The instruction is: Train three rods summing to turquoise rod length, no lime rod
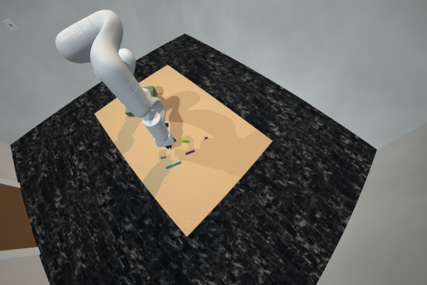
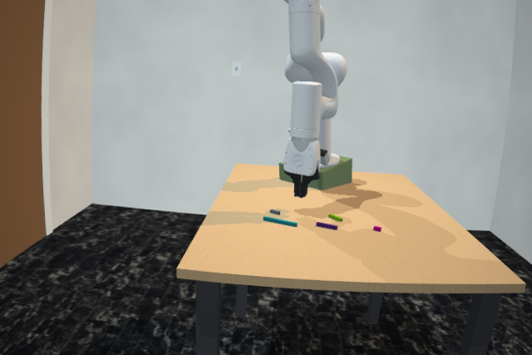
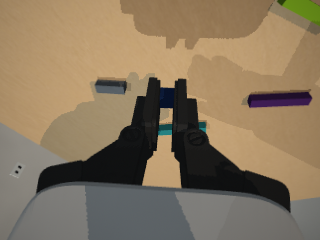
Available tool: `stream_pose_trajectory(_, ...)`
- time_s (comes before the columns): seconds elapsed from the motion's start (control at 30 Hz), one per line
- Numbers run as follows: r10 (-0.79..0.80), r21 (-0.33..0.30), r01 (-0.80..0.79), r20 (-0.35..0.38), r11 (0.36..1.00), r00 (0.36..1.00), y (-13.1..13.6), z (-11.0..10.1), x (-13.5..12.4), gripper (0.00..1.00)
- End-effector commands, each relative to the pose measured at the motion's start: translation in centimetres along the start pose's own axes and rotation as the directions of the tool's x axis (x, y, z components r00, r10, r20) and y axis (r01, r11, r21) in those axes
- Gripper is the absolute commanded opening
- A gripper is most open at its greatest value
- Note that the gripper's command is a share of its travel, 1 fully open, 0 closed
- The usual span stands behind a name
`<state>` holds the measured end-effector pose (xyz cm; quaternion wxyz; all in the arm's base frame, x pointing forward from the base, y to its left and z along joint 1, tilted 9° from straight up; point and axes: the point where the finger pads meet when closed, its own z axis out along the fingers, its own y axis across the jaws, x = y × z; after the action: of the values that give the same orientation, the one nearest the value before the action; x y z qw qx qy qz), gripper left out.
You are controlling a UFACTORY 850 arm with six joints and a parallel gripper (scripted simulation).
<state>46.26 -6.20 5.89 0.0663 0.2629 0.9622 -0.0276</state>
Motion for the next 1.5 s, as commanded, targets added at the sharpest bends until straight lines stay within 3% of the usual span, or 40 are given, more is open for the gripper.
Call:
stream_pose_trajectory(0.0, 0.001, 0.003, -0.001, 0.019, 1.000, 1.000, 0.0, 0.7, -0.1, 0.04)
stream_pose_trajectory(0.5, 0.001, 0.003, -0.001, 0.019, 1.000, 1.000, 0.0, 3.5, -0.2, 0.04)
stream_pose_trajectory(1.47, 0.001, 0.003, -0.001, 0.019, 1.000, 1.000, 0.0, 4.3, -0.3, 0.04)
